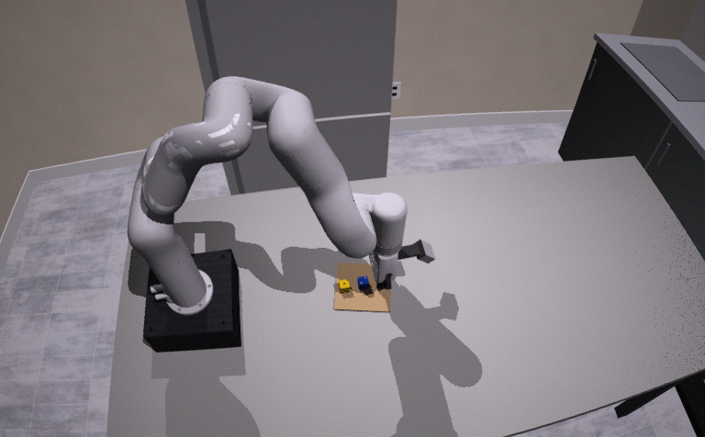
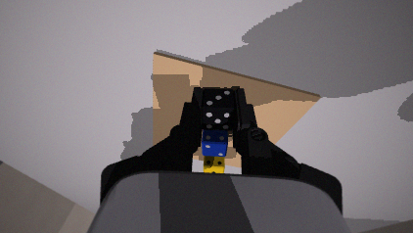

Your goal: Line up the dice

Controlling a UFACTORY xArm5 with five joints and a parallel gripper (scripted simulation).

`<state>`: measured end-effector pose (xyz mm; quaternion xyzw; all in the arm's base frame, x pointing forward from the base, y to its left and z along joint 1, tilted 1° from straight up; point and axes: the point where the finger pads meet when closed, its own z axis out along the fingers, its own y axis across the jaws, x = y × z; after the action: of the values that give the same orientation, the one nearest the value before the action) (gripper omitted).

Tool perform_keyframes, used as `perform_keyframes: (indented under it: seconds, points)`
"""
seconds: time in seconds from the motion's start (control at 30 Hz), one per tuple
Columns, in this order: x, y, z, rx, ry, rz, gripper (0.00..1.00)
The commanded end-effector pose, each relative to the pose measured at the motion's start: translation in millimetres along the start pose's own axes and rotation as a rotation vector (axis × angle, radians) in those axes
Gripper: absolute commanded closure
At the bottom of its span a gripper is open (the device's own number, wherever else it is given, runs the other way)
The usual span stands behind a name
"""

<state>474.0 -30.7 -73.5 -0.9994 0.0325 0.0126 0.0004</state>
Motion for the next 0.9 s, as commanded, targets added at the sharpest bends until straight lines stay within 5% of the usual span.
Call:
perform_keyframes:
  seconds: [0.0,0.87]
  points:
    - [1.5,-0.1,-0.8,0.000,0.004,0.000,0.79]
    - [1.4,-0.6,2.4,0.000,0.004,0.000,0.79]
